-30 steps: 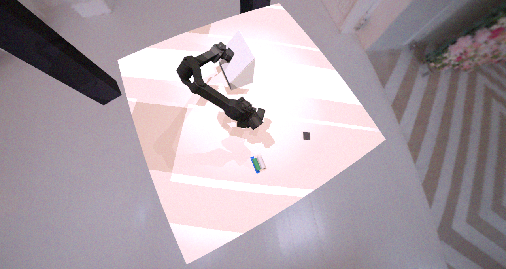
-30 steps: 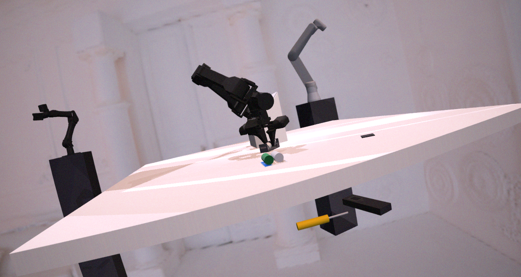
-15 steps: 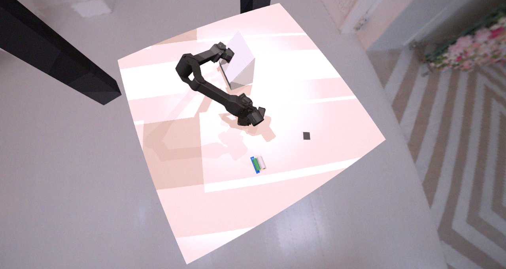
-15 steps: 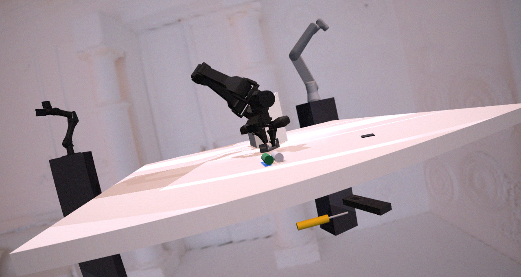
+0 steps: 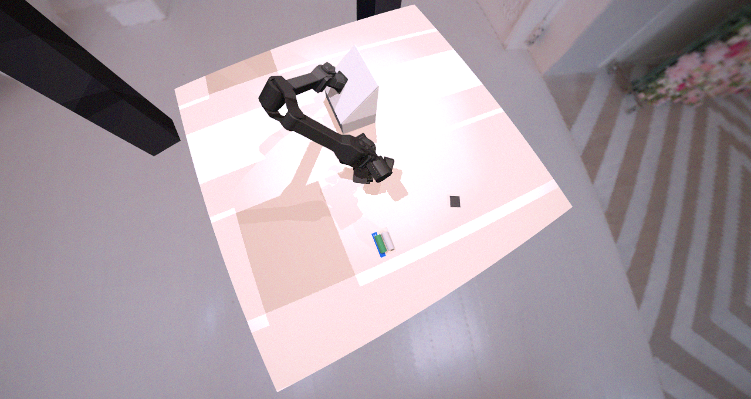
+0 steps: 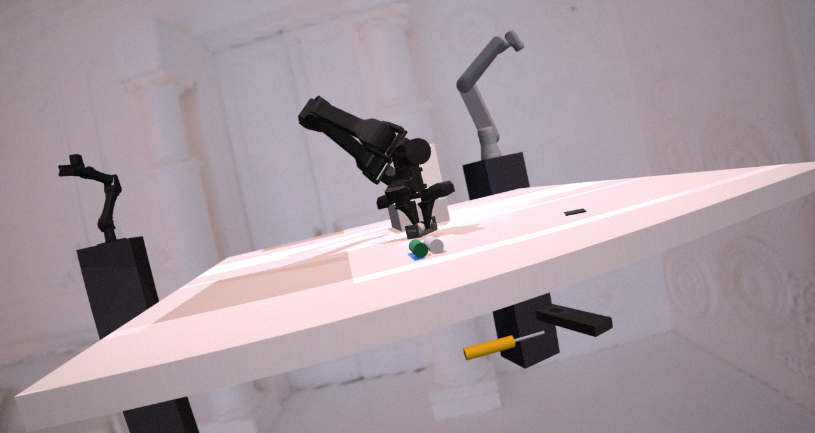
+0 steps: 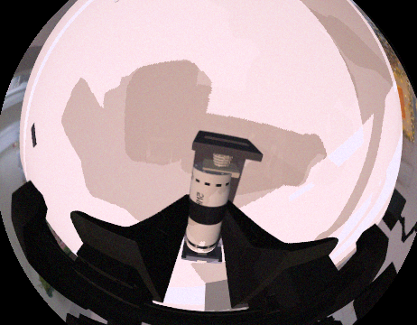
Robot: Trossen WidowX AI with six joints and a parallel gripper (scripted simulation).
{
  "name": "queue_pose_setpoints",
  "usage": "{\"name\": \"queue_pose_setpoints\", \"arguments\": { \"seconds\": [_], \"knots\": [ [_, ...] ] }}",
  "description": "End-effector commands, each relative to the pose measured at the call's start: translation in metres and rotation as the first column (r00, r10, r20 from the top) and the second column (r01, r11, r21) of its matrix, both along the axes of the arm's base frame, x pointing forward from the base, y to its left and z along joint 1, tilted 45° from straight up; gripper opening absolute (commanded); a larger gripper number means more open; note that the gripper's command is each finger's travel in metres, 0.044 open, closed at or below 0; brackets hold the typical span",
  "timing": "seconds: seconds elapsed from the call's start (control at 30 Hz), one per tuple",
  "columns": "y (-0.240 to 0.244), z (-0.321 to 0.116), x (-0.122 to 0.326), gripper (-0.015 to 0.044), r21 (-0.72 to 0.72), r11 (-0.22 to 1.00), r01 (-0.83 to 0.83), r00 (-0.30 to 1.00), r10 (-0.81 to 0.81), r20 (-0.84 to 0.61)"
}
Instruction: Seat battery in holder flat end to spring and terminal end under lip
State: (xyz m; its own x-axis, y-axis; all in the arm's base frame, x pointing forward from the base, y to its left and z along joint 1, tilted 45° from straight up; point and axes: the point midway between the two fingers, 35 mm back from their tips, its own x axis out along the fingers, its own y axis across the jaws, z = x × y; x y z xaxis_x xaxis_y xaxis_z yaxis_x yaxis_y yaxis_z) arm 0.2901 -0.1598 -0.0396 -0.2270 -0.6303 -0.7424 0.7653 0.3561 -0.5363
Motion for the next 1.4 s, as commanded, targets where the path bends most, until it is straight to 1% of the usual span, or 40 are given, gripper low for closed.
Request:
{"name": "queue_pose_setpoints", "arguments": {
  "seconds": [0.0,1.07,1.37],
  "knots": [
    [-0.0044,0.0006,0.0005,0.0080,-0.032,0.999,-0.006,1.000,0.006,0.020],
    [-0.0027,-0.0011,-0.0044,0.0080,-0.167,0.981,-0.095,0.989,0.112,0.093],
    [0.0012,-0.0040,-0.0081,0.0080,-0.172,0.980,-0.100,0.988,0.118,0.096]
  ]
}}
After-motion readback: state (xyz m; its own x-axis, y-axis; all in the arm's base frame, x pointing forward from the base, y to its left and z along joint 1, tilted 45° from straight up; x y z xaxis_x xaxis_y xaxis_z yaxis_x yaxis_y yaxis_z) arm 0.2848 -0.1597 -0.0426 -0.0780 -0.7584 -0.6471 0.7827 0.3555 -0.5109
